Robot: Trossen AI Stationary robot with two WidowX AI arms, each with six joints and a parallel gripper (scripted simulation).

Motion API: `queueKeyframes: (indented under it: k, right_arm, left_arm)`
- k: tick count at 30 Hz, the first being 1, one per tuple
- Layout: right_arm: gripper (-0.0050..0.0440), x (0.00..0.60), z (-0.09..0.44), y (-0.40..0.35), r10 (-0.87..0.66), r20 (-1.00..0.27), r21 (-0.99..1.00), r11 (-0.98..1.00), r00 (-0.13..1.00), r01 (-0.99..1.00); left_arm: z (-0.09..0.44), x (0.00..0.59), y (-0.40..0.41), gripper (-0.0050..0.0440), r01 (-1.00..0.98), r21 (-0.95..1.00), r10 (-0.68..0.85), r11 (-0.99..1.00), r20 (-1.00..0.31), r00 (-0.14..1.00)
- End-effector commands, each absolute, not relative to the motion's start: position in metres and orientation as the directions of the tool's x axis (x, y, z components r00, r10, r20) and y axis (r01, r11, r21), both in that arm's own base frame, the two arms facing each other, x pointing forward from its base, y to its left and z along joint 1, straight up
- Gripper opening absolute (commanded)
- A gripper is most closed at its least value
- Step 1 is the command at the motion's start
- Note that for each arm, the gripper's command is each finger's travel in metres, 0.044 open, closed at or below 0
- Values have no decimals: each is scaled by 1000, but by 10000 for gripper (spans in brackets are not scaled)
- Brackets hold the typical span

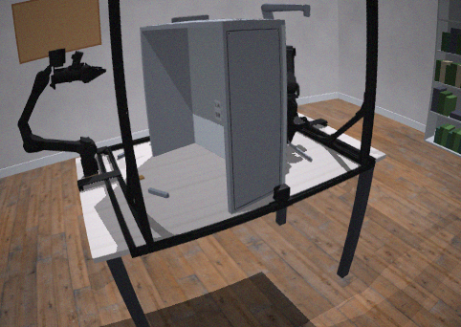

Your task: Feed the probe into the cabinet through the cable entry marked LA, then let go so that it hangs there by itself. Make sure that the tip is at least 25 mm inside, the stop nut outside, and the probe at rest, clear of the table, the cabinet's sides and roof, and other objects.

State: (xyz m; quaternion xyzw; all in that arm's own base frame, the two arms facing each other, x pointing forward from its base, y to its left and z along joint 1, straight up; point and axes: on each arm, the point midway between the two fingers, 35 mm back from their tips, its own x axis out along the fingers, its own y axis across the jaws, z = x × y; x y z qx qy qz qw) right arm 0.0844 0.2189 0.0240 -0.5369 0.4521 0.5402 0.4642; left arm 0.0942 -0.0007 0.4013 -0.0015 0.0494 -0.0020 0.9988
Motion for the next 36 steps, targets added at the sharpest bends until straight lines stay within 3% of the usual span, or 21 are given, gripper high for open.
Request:
queueKeyframes:
  k: [1, 16, 25, 36]
  right_arm:
    - [0, 84, 41, 217, 19, -1000, -11, -168, 8, -986]
    - [0, 71, 127, 184, 0, -1000, 0, -207, 0, -978]
    - [0, 72, 129, 185, 7, -1000, -3, -182, 2, -983]
    - [0, 84, 129, 200, 61, -998, -13, 33, 15, -999]
  left_arm:
    - [401, 94, 0, 440, 0, 0, 0, 1000, -100, 995]
    - [401, 94, 0, 440, 0, 0, 0, 1000, -100, 995]
    - [401, 94, 0, 440, 0, 0, 0, 1000, -100, 995]
    - [401, 94, 0, 440, 0, 0, 0, 1000, -100, 995]
